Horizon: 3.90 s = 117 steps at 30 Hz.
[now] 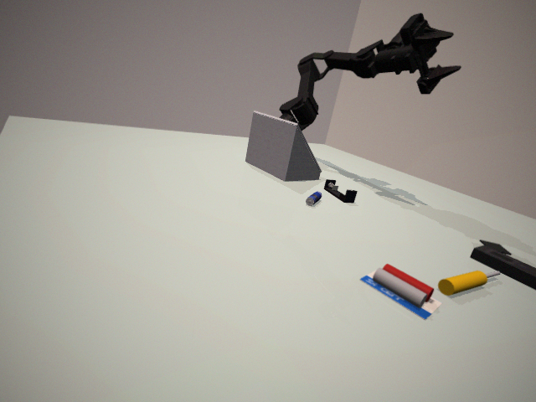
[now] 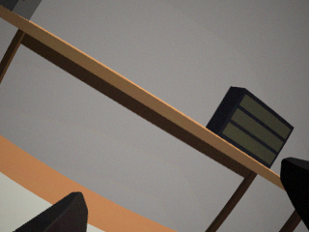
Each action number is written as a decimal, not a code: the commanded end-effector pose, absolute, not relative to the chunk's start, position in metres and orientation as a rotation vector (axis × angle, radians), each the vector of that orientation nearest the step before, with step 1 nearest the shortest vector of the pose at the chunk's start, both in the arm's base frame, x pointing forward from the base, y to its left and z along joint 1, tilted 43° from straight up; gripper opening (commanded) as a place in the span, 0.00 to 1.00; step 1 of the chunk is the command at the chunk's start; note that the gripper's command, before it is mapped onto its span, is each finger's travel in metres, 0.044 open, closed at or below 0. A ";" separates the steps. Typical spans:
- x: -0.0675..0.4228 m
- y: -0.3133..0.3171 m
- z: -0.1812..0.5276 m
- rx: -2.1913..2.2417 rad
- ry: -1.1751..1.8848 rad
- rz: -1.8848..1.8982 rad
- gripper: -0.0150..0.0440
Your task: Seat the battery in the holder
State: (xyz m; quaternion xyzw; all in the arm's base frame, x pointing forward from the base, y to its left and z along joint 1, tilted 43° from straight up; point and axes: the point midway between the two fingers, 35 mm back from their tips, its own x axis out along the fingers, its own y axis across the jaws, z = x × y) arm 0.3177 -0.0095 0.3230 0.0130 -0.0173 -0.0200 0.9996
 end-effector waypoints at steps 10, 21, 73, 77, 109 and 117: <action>0.373 -0.024 0.192 -0.647 0.488 0.222 0.63; 0.371 -0.036 0.082 -1.008 0.727 0.717 0.63; 0.288 -0.013 -0.089 -1.060 0.234 1.743 0.63; 0.287 -0.009 -0.094 -1.060 0.234 1.743 0.63; 0.288 -0.002 -0.103 -1.052 0.249 1.720 0.35; 0.288 -0.029 -0.071 -1.060 0.234 1.743 0.35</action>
